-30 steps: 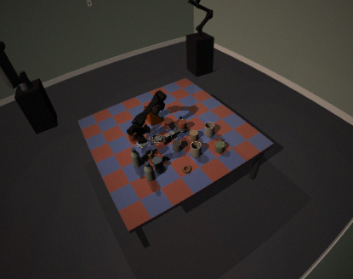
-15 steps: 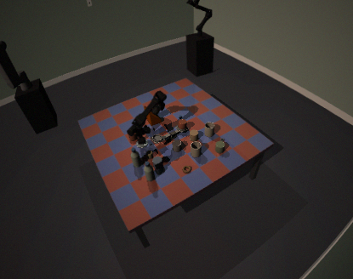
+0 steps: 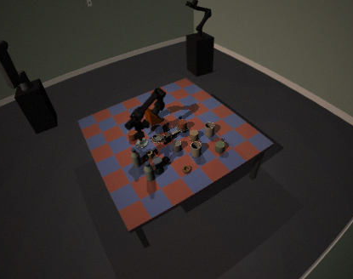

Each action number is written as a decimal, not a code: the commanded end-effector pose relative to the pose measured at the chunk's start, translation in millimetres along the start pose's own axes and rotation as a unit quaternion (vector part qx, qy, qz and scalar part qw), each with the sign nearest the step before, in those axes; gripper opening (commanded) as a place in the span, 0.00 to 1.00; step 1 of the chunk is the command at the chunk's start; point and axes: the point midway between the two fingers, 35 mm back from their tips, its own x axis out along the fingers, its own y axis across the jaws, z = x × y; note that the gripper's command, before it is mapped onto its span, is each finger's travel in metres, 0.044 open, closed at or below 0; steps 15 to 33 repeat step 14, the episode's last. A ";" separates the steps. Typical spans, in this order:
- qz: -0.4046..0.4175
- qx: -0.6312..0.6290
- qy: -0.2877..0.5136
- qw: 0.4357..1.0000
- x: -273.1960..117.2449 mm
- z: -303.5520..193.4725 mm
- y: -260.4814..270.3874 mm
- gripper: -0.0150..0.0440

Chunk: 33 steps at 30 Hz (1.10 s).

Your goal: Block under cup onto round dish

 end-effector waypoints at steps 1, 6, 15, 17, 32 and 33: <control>0.004 0.000 -0.001 1.000 -21.6 0.3 2.0 1.00; 0.001 0.001 0.000 1.000 -43.7 0.6 3.5 1.00; 0.001 0.001 0.000 1.000 -43.7 0.6 3.5 1.00; 0.001 0.001 0.000 1.000 -43.7 0.6 3.5 1.00; 0.001 0.001 0.000 1.000 -43.7 0.6 3.5 1.00; 0.001 0.001 0.000 1.000 -43.7 0.6 3.5 1.00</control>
